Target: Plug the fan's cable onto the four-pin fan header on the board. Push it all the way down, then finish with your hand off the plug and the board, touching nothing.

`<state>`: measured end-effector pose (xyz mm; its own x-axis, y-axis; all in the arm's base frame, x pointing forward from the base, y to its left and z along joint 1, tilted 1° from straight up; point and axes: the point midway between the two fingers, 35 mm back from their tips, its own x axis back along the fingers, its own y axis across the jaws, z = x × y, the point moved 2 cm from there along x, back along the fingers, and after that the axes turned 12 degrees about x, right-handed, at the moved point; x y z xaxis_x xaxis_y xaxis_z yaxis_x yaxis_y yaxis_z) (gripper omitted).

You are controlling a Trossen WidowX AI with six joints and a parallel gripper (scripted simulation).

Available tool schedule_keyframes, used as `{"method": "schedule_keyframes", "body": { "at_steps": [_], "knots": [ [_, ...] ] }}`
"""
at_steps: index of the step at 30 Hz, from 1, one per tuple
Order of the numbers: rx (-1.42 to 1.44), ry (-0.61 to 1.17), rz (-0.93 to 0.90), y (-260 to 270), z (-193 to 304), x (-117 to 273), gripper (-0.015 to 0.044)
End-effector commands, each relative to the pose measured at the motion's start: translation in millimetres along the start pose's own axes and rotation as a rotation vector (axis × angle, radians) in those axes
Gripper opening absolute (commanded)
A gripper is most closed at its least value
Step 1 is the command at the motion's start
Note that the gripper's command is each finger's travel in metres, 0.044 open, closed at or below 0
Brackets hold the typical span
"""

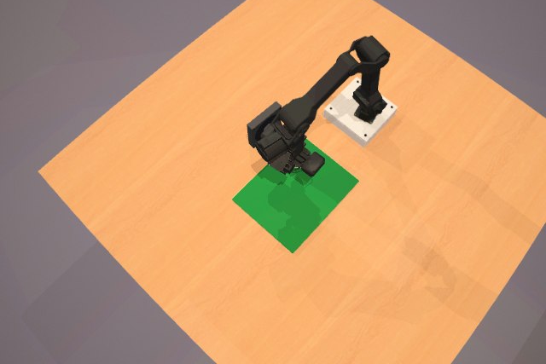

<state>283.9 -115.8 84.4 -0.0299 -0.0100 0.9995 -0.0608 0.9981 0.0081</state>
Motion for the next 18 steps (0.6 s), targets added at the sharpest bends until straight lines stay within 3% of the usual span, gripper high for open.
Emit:
{"method": "schedule_keyframes", "body": {
  "at_steps": [1,14,18],
  "knots": [
    [0.151,-0.007,0.000,1.7,9.0,0.6,0.0000],
    [0.592,-0.005,0.000,5.9,34.2,-3.0,0.0000],
    [0.615,-0.004,0.000,6.1,35.5,-4.3,0.0000]
  ]
}}
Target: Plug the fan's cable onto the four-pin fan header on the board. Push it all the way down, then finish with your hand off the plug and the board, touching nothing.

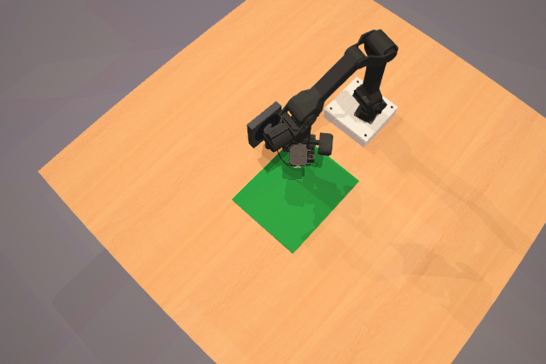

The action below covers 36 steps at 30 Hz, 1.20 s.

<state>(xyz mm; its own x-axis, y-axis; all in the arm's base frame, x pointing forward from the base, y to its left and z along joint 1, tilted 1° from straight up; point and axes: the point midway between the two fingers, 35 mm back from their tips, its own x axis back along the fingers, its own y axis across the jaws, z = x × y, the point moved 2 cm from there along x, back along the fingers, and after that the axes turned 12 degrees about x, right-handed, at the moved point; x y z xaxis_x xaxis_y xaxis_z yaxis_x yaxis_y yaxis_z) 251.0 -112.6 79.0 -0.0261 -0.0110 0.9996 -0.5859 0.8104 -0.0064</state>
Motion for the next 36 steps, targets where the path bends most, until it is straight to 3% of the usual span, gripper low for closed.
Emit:
{"method": "schedule_keyframes", "body": {
  "at_steps": [1,27,36],
  "knots": [
    [0.049,-0.007,0.005,2.3,1.7,0.2,0.0000],
    [0.057,-0.007,0.005,1.8,-5.9,3.2,0.0000],
    [0.050,-0.007,0.005,2.1,-6.6,-18.9,0.0000]
  ]
}}
